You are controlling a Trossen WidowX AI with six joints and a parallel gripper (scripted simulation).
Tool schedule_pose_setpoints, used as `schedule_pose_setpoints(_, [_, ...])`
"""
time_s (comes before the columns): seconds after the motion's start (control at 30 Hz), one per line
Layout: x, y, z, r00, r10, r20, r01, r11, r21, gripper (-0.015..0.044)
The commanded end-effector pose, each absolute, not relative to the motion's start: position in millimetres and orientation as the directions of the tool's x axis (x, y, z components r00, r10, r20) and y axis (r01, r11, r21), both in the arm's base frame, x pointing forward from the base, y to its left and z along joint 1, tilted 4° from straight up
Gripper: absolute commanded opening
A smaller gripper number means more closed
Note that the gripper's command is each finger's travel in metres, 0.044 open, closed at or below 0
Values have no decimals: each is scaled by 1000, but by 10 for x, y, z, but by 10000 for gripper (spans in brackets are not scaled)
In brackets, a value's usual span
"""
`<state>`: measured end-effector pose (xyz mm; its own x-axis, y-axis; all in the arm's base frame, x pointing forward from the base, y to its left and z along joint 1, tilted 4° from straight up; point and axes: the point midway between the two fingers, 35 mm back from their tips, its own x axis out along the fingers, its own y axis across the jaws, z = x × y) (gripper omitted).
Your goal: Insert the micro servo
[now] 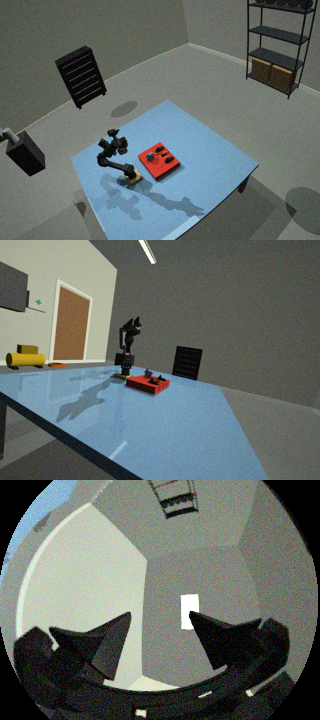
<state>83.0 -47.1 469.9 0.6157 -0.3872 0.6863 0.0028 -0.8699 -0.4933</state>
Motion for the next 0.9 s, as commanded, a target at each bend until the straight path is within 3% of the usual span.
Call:
schedule_pose_setpoints(0.0, [836,-477,4697,618,-389,684,5,-867,-497,374])
schedule_pose_setpoints(0.47, [1222,-793,4525,726,-441,527,88,-701,-707,6])
schedule_pose_setpoints(0.87, [1716,-1085,4219,835,-464,294,110,-383,-917,0])
